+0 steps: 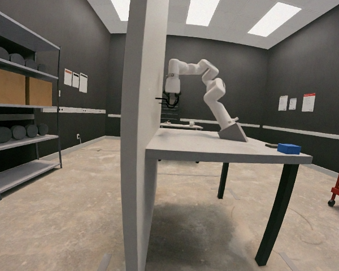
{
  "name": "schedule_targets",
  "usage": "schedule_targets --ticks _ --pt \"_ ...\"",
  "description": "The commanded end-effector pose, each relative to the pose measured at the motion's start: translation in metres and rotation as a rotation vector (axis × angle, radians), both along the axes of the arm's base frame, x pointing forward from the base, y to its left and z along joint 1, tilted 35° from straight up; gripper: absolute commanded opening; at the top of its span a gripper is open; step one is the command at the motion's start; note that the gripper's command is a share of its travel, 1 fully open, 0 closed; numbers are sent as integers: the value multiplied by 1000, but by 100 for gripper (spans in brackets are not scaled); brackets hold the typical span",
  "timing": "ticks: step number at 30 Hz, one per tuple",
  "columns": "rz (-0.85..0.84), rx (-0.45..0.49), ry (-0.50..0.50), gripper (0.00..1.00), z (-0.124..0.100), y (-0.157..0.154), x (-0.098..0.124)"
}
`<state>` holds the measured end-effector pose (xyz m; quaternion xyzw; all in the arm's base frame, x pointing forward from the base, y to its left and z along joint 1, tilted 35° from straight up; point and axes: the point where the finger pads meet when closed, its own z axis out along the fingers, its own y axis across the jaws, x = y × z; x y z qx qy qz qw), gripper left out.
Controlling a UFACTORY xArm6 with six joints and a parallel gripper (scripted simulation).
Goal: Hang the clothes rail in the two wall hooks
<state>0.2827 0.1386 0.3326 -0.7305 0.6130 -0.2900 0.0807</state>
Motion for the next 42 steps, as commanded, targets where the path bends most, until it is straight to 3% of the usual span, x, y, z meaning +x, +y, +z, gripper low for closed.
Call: schedule_targets --ticks 1,36,37,42 --pt "1 3 -2 0 -1 0 2" --pt "1 3 -2 0 -5 -1 4" --pt "1 3 -2 82 -5 -1 5" --pt "1 3 -2 82 -7 -2 6"
